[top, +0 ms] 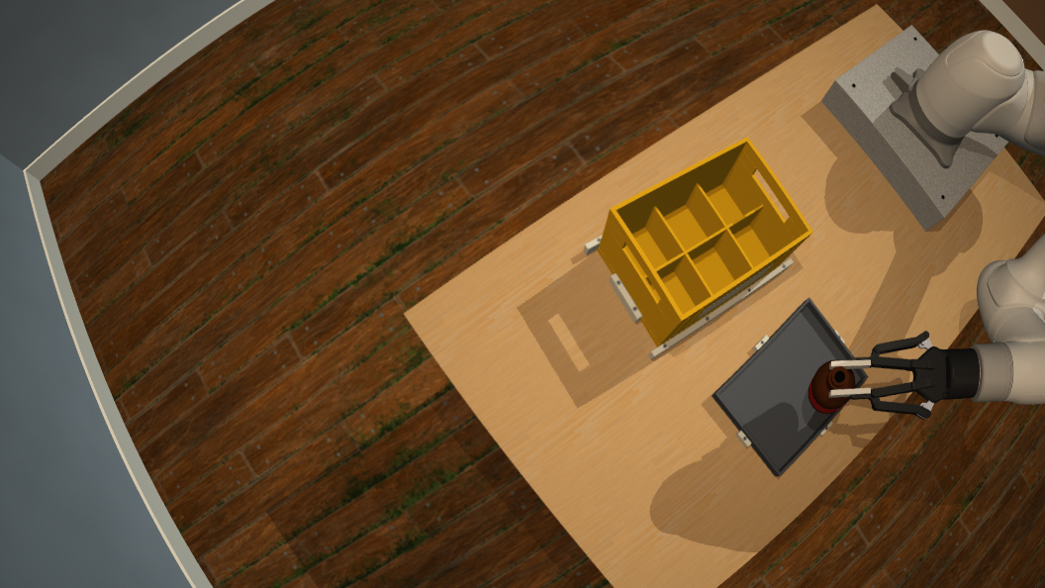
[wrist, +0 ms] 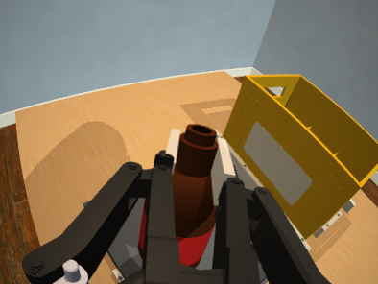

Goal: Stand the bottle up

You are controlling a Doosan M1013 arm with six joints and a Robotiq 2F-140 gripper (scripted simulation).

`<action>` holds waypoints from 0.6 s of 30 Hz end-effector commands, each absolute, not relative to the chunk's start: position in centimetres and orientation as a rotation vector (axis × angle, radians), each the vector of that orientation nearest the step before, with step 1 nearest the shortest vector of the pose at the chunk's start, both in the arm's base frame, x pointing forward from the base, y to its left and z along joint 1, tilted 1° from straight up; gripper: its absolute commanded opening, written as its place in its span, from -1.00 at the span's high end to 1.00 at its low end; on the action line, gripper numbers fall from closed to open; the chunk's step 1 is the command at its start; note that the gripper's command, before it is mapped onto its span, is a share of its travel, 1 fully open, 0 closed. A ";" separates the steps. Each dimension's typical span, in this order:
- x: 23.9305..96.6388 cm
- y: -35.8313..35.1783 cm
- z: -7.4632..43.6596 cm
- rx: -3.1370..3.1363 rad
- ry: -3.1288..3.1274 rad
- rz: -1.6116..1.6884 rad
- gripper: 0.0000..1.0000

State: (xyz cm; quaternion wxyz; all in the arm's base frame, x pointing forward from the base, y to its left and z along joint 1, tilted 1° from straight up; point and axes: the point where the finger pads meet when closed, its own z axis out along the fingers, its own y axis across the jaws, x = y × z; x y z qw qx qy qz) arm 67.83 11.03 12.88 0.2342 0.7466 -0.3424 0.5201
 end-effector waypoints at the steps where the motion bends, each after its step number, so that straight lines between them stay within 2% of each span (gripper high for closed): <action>1: 67.8 10.6 12.8 2.050 -0.947 1.429 0.80; 18: 67.8 10.7 11.9 2.050 -0.947 1.429 0.80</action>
